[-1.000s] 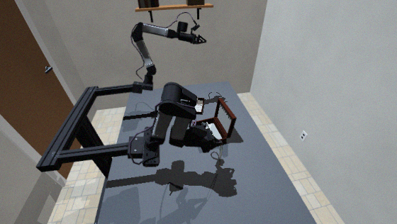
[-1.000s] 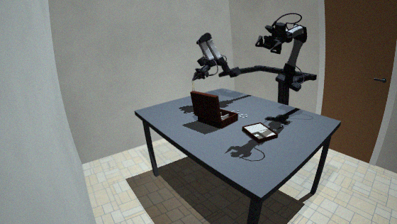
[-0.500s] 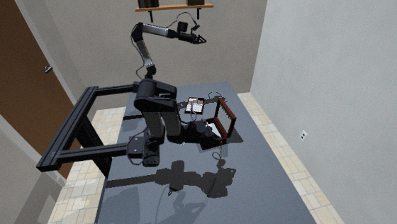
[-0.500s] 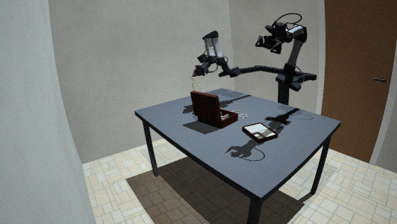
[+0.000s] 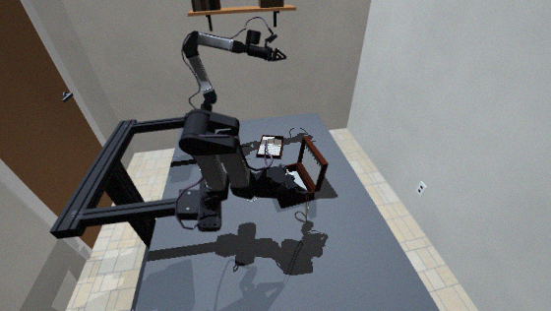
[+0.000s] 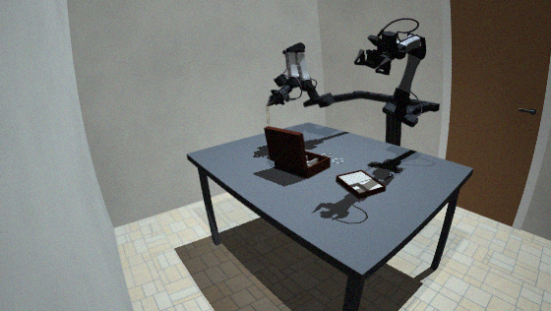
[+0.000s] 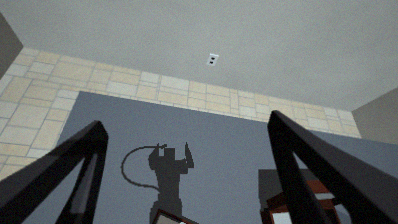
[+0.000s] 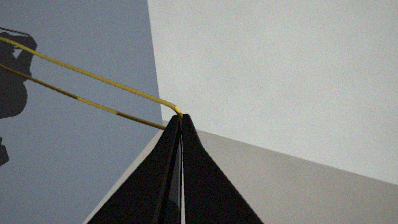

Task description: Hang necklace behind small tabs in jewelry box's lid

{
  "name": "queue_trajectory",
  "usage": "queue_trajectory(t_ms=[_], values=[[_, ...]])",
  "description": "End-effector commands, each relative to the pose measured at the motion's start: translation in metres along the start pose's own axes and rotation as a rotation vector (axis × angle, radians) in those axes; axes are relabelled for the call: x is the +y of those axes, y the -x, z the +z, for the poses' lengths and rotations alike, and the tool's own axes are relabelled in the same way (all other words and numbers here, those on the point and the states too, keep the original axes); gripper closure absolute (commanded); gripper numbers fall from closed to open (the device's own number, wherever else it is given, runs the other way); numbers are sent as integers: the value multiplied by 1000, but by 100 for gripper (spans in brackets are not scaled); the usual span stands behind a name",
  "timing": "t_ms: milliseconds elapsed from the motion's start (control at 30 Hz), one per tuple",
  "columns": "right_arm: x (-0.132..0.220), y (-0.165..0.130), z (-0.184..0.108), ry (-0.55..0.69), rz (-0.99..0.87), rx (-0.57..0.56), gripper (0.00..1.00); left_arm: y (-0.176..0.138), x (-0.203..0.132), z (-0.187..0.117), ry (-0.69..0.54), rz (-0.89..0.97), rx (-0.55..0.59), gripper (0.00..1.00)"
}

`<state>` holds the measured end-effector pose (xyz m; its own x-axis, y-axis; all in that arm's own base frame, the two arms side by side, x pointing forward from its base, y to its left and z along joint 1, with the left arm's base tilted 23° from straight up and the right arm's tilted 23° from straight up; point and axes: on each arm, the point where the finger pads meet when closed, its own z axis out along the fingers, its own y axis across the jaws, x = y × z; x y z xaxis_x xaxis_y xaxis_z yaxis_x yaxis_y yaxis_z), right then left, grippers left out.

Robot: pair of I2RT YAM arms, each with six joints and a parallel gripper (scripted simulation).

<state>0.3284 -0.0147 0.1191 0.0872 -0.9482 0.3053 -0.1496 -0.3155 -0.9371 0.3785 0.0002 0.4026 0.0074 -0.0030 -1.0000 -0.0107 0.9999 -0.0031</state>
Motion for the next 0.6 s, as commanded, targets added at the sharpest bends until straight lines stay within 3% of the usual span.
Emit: queue_trajectory(t_ms=[0,567], values=[[-5,-3,-3,-20,-2,13,97,22,2,-4,7,7,-48,0],[1,4,1,-4,5,-4,97,22,2,-4,7,7,-48,0]])
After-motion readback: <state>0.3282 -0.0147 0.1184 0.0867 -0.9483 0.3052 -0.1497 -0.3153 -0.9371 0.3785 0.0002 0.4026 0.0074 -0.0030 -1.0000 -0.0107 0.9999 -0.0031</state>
